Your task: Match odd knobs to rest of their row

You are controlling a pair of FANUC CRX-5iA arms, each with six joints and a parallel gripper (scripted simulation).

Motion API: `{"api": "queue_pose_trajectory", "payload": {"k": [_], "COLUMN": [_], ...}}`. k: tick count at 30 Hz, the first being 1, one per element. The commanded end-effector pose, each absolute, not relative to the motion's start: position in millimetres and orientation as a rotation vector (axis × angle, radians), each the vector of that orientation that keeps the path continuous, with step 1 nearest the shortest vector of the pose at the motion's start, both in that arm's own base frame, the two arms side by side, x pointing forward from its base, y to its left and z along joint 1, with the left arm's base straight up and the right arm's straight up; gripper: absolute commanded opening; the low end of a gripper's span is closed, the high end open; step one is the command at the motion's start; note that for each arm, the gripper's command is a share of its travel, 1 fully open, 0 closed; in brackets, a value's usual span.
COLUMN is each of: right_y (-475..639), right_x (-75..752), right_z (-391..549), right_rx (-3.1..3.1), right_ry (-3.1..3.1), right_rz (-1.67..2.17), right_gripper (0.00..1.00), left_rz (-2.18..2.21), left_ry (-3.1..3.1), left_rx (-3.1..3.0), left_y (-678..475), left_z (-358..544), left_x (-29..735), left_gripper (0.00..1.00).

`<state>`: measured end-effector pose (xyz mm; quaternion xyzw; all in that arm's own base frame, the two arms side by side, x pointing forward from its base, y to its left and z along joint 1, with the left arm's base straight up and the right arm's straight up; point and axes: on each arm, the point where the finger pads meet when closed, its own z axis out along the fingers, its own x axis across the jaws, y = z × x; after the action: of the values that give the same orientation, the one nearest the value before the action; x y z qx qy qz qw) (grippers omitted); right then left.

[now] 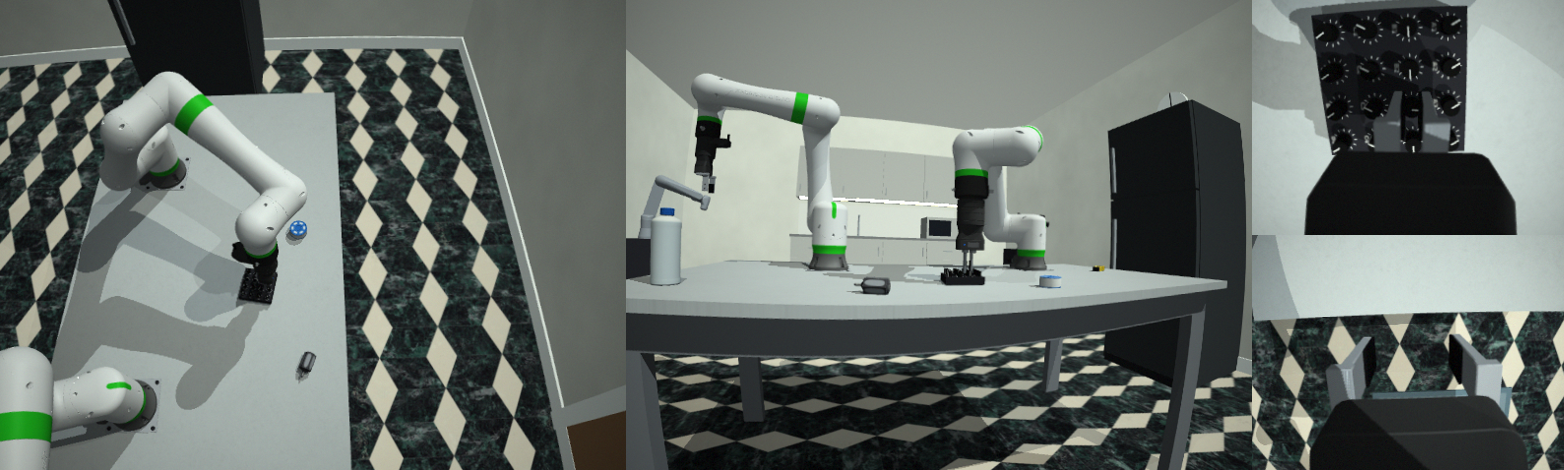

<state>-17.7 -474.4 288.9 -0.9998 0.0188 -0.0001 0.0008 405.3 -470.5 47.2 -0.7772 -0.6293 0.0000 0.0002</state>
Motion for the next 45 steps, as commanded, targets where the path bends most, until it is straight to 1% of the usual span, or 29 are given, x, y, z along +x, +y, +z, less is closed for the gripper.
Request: {"api": "queue_pose_trajectory", "payload": {"k": [1,20,36,45], "right_y": [-474.7,-474.7,-474.7,-474.7], "right_x": [-17.9,-17.9,-17.9,-17.9], "right_z": [289.7,289.7,289.7,289.7], "right_rx": [-3.141,-3.141,-3.141,-3.141], "right_ry": [0.059,0.059,0.059,0.059], "right_rz": [0.000,0.000,0.000,0.000], "right_gripper": [1.00,1.00,1.00,1.00], "left_rz": [0.000,0.000,-0.001,-0.001], "left_ry": [-1.972,-1.768,-1.360,-1.011], "left_rx": [-2.448,-2.600,-2.834,-2.977], "left_y": [-471.1,-471.1,-471.1,-471.1], "left_z": [48.7,48.7,48.7,48.7], "left_x": [405.7,405.7,405.7,405.7], "left_gripper": [0.30,0.30,0.30,0.30]}}
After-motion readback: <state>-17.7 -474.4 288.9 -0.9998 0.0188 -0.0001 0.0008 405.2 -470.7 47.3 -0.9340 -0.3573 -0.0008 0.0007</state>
